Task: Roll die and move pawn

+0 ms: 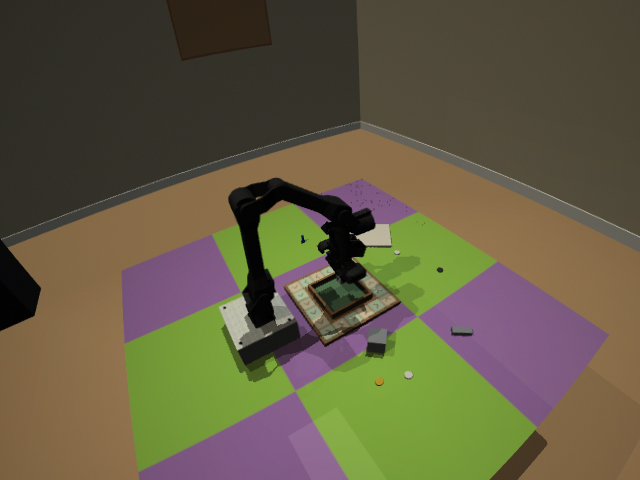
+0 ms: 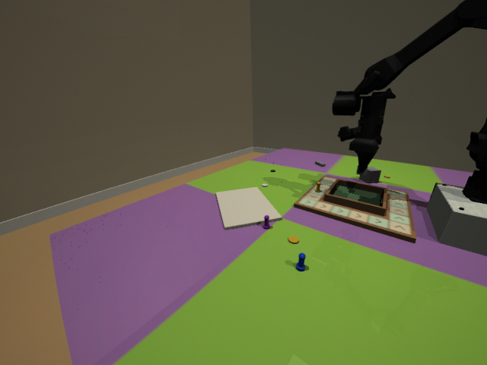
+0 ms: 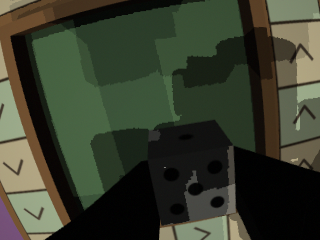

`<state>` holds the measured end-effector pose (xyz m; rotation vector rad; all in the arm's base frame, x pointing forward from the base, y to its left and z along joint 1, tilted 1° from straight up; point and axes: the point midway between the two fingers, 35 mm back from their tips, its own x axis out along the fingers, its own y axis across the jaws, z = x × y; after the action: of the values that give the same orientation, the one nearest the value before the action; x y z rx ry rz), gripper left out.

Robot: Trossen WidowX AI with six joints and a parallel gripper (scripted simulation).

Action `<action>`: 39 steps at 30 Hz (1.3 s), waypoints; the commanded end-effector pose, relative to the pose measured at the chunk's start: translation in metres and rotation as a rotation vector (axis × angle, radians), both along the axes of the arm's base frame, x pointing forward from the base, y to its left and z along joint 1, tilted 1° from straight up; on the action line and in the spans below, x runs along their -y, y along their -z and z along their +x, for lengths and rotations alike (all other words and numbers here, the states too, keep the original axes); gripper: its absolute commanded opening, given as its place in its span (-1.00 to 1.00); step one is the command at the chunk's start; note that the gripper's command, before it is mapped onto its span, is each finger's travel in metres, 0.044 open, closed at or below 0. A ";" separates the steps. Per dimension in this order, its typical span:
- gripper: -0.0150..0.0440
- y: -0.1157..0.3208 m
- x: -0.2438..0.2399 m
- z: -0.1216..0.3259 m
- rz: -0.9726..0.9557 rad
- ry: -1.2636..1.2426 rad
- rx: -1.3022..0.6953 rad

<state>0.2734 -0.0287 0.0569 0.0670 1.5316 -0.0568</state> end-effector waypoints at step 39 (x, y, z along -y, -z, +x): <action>-0.49 -0.003 -0.017 -0.008 -0.054 -0.031 0.843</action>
<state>0.2703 -0.0129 0.0451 0.0125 0.7090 -0.0379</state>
